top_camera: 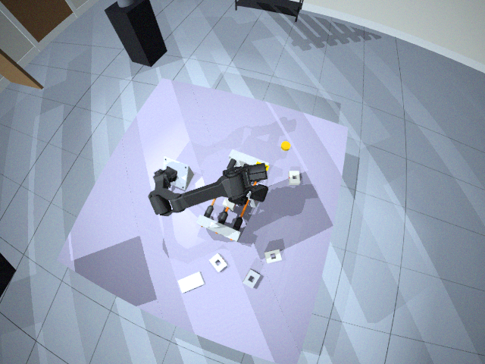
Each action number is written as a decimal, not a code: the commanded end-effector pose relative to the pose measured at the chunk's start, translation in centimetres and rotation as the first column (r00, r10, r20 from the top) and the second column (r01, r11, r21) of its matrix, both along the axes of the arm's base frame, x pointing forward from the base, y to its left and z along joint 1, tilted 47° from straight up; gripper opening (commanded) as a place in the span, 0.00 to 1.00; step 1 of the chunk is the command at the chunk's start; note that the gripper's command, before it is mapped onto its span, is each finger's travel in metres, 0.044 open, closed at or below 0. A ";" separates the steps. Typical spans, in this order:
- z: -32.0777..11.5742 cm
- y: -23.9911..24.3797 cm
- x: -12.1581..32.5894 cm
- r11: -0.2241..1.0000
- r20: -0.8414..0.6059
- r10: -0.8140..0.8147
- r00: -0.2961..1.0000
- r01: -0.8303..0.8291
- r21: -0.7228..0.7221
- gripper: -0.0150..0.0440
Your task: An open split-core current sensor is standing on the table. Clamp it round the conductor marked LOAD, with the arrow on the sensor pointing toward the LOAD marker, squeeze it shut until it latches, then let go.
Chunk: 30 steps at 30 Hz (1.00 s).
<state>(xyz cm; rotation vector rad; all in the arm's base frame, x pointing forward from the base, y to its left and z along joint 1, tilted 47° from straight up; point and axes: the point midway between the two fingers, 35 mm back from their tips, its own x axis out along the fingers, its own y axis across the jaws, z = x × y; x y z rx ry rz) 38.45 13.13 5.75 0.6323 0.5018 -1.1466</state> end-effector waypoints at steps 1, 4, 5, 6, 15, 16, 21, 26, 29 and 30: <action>-0.1 0.2 0.2 1.000 -0.017 -0.013 1.000 0.013 0.003 0.25; -0.1 0.2 0.5 1.000 -0.038 -0.028 0.999 0.028 -0.001 0.25; -0.1 0.2 0.5 0.999 -0.045 -0.033 0.998 0.033 -0.002 0.25; -0.1 0.2 0.6 0.999 -0.052 -0.038 0.998 0.038 -0.004 0.25; -0.2 0.3 1.1 0.996 -0.114 -0.087 0.990 0.086 -0.020 0.25; -0.3 0.3 1.2 0.996 -0.121 -0.093 0.988 0.091 -0.022 0.25; -0.3 0.2 1.4 0.992 -0.154 -0.122 0.981 0.118 -0.034 0.25; -0.3 0.1 1.5 0.989 -0.182 -0.147 0.972 0.141 -0.045 0.25; -0.3 0.1 1.5 0.989 -0.183 -0.148 0.972 0.142 -0.046 0.25; -0.3 0.1 1.5 0.989 -0.183 -0.148 0.972 0.142 -0.046 0.25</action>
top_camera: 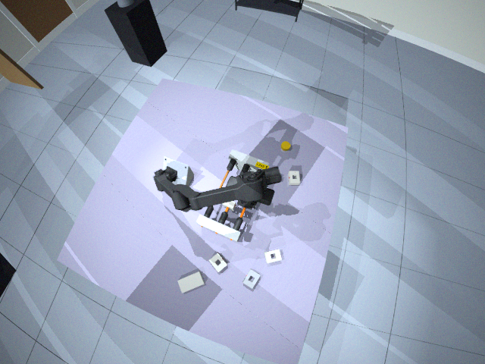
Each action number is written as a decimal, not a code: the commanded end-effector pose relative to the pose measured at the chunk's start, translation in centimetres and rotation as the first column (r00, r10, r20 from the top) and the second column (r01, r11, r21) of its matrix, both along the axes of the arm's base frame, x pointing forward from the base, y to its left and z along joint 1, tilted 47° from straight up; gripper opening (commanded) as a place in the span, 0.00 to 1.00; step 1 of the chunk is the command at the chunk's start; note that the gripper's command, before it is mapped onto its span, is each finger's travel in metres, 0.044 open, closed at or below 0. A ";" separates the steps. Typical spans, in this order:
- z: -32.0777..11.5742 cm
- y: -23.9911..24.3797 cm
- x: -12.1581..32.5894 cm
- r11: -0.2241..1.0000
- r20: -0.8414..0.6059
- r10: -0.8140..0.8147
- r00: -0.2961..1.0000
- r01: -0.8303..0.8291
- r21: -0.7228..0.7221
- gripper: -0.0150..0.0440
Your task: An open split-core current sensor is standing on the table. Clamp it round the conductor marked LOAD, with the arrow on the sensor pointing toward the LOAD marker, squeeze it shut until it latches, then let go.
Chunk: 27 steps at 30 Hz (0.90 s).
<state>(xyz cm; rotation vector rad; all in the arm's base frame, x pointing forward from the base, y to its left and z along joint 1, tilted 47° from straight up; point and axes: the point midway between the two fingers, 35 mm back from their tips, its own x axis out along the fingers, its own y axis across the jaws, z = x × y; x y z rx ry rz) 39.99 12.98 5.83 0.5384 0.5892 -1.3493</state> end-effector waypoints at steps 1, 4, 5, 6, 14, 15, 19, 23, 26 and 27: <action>0.0 0.0 0.0 1.000 0.000 0.000 1.000 0.000 0.000 0.30; 0.0 0.0 0.0 1.000 0.000 0.000 1.000 0.000 0.000 0.43; 0.0 0.0 0.0 1.000 0.000 0.000 1.000 0.000 0.000 0.48; 0.0 0.0 0.0 1.000 0.000 0.000 1.000 0.000 0.000 0.52; 0.0 0.0 0.0 1.000 0.000 0.000 1.000 0.000 0.000 0.88; 0.0 0.0 0.0 1.000 0.000 0.000 1.000 0.000 0.000 0.92; 0.0 0.0 0.0 1.000 0.000 0.000 1.000 0.000 0.000 1.00; 0.0 0.0 0.0 1.000 0.000 0.000 1.000 0.000 0.000 1.00; -0.9 -0.7 0.2 1.000 -0.010 -0.029 1.000 0.029 0.010 1.00; -1.8 -1.5 0.3 0.998 -0.022 -0.062 0.998 0.062 0.020 1.00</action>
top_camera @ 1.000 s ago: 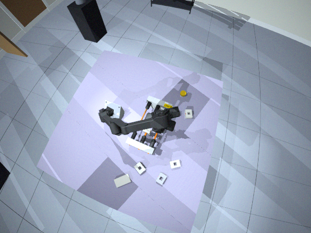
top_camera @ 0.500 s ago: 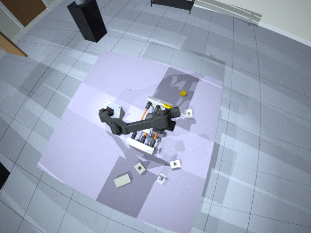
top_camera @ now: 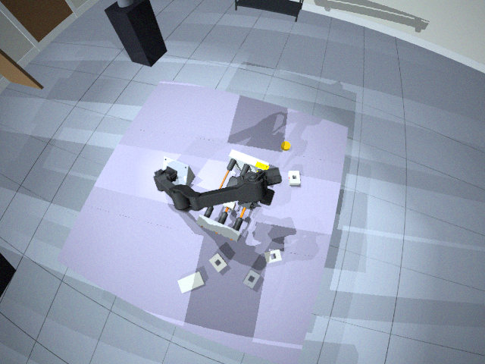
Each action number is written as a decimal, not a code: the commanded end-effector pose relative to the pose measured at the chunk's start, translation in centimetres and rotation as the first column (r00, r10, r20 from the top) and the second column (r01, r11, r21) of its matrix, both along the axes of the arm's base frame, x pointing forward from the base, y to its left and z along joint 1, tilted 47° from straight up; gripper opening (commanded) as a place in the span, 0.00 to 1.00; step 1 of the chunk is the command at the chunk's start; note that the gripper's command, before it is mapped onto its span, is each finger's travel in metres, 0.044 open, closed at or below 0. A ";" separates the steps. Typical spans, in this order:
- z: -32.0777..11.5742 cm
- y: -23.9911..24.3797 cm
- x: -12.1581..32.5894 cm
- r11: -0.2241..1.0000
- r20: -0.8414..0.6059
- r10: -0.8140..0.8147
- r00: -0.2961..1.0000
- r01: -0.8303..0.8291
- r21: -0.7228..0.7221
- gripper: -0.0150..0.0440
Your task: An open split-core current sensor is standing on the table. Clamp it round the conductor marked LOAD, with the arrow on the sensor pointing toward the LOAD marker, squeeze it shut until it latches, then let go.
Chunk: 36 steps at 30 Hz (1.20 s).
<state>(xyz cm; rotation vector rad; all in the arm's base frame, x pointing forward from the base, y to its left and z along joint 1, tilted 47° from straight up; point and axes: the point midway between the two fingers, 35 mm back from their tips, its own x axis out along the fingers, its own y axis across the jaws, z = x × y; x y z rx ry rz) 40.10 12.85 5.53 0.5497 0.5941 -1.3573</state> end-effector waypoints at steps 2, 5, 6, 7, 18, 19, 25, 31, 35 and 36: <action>-2.4 -2.0 0.4 0.997 -0.032 -0.080 0.996 0.081 0.021 1.00; -2.4 -2.0 0.4 0.997 -0.032 -0.080 0.996 0.081 0.021 1.00; -2.4 -2.1 0.4 0.997 -0.032 -0.080 0.996 0.081 0.021 1.00; -2.5 -2.1 0.4 0.997 -0.032 -0.080 0.996 0.081 0.021 1.00; -3.5 -3.2 0.4 0.997 -0.031 -0.080 0.996 0.081 0.020 1.00; -3.7 -3.3 0.5 0.997 -0.031 -0.080 0.996 0.081 0.020 1.00; -4.3 -4.0 0.5 0.997 -0.031 -0.080 0.996 0.081 0.020 1.00; -4.2 -3.8 0.6 0.996 -0.028 -0.084 0.996 0.085 0.025 0.95; -4.2 -3.8 0.6 0.996 -0.028 -0.084 0.996 0.085 0.025 0.91; -4.2 -3.8 0.6 0.996 -0.028 -0.084 0.996 0.085 0.025 0.90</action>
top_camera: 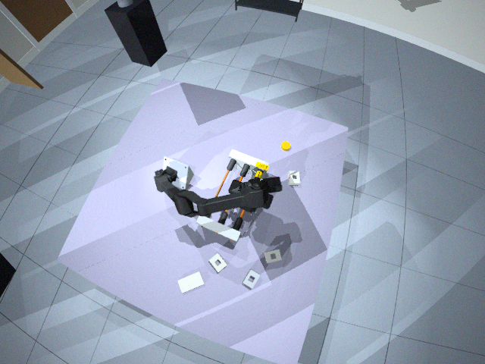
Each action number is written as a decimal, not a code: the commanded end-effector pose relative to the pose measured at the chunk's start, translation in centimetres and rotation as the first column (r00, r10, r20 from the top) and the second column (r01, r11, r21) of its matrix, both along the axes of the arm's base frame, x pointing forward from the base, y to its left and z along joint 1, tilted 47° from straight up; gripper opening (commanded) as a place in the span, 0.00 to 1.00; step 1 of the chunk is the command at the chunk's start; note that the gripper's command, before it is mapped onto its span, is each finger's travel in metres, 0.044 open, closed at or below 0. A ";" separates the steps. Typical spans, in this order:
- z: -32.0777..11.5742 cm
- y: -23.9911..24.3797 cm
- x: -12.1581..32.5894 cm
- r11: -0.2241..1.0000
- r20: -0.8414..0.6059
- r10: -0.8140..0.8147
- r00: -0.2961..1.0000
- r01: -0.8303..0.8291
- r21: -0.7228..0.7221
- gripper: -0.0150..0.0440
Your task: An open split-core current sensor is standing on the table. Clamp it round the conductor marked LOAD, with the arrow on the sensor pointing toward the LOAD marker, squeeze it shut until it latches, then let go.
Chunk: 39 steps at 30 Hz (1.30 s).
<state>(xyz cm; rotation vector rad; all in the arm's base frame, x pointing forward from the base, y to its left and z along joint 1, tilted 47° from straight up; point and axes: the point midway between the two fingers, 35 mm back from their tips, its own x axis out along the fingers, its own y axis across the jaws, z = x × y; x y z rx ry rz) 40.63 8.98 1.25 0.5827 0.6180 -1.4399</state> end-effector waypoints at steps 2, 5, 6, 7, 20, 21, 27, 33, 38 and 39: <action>0.0 0.0 0.0 1.000 0.001 -0.001 1.000 0.001 0.000 0.88; 0.0 0.0 0.0 1.000 0.001 -0.001 1.000 0.001 0.000 0.84; 0.0 0.0 0.0 1.000 0.001 -0.001 1.000 0.001 0.000 0.83; 0.0 0.0 0.0 1.000 0.001 -0.001 1.000 0.001 0.000 0.82; 0.0 0.0 0.0 1.000 0.001 -0.001 1.000 0.001 0.000 0.47; 0.0 0.0 0.0 1.000 0.001 -0.001 1.000 0.001 0.000 0.43; 0.0 0.0 0.0 1.000 0.001 -0.001 1.000 0.001 0.000 0.25; 0.0 0.0 0.0 1.000 0.001 -0.001 1.000 0.001 0.000 0.25; 0.0 0.0 0.0 1.000 0.001 -0.001 1.000 0.001 0.000 0.25; 0.0 0.0 0.0 1.000 0.001 -0.001 1.000 0.001 0.000 0.25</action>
